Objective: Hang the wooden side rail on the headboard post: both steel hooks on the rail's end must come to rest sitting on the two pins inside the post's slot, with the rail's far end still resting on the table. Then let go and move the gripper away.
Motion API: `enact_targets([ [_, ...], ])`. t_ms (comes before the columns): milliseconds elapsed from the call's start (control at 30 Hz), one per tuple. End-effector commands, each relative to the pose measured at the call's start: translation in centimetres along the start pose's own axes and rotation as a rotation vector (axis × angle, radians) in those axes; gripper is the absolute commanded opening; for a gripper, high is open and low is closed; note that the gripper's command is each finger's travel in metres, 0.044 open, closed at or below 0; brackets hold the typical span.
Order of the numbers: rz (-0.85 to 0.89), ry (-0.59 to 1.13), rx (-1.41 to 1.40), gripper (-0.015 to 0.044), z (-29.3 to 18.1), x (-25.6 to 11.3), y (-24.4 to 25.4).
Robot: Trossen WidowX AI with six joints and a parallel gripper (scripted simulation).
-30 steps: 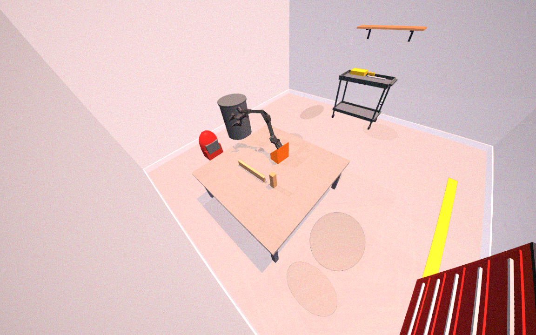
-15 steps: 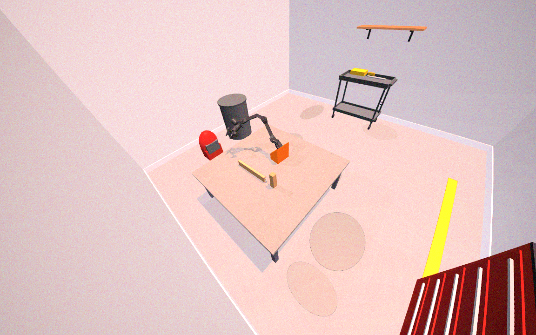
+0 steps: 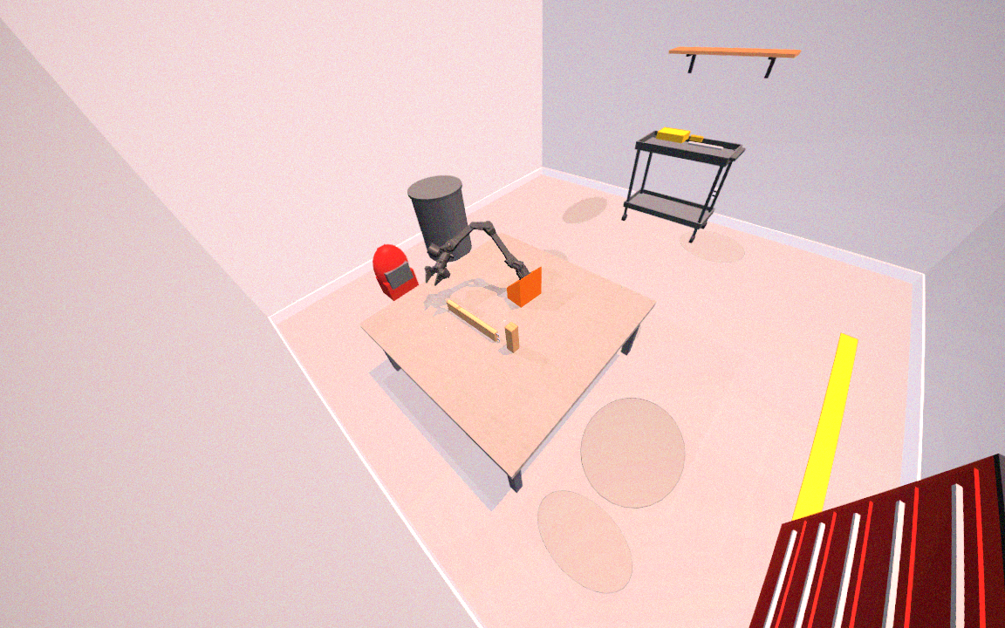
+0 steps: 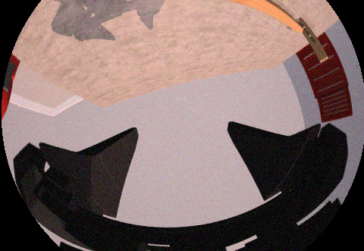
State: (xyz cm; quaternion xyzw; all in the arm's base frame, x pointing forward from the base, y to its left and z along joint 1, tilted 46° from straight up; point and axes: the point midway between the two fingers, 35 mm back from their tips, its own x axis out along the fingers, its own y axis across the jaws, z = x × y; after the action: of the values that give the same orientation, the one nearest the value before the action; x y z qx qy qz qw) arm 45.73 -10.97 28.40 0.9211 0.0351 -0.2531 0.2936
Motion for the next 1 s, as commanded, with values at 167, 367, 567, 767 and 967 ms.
enact_targets([
  [167, -0.107, -0.114, 0.004, 0.0440, 1.5, 5.5, -9.7],
  [367, -0.160, -0.197, -0.022, 0.0440, 3.2, 7.7, -16.5],
  [567, -0.208, -0.281, -0.084, 0.0440, 5.3, 8.5, -24.1],
  [767, -0.229, -0.360, -0.154, 0.0440, 8.2, 8.1, -31.0],
  [967, -0.219, -0.427, -0.233, 0.0440, 11.7, 6.8, -37.0],
])
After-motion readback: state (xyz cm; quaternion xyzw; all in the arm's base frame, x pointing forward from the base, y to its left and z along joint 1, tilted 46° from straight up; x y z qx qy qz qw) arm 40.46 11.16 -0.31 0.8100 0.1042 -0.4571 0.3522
